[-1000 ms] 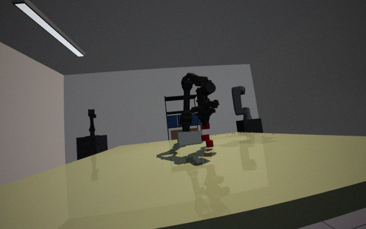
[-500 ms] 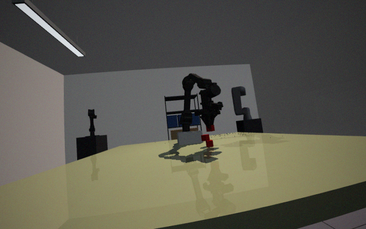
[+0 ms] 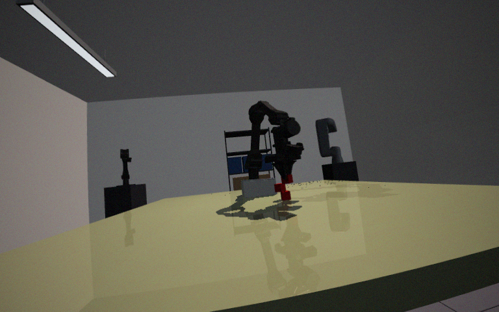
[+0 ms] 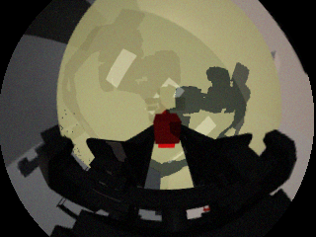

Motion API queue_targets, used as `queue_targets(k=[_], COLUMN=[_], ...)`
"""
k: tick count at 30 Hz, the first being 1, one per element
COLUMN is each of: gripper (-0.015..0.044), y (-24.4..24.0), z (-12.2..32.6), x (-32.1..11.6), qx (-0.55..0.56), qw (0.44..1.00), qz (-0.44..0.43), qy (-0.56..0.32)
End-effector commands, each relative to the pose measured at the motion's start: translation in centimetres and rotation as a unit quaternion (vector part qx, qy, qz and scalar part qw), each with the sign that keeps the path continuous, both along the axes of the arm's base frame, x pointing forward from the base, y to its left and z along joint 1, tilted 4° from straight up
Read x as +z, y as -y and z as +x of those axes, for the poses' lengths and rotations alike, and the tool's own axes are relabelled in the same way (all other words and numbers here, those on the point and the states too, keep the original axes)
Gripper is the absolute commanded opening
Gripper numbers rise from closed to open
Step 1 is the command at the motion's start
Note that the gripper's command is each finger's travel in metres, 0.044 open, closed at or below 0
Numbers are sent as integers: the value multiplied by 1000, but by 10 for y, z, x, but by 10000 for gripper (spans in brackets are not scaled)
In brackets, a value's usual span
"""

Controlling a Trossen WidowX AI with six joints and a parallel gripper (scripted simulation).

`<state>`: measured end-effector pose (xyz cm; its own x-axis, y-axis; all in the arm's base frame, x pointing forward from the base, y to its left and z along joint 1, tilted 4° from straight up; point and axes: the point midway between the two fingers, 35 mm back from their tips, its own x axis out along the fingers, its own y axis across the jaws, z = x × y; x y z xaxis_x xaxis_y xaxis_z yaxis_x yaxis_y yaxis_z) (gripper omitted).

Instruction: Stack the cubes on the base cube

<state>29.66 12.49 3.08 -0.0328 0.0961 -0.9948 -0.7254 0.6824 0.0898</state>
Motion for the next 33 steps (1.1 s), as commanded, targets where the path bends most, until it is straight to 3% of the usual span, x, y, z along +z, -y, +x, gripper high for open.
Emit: queue_targets(k=[1, 13, 33], gripper=[105, 105, 105], y=[-1, -5, -5], z=[0, 1, 0], x=[-2, -29, -31], qx=[0, 33, 34], qw=[1000, 999, 999], qz=[2, -16, -16], qy=[0, 4, 4])
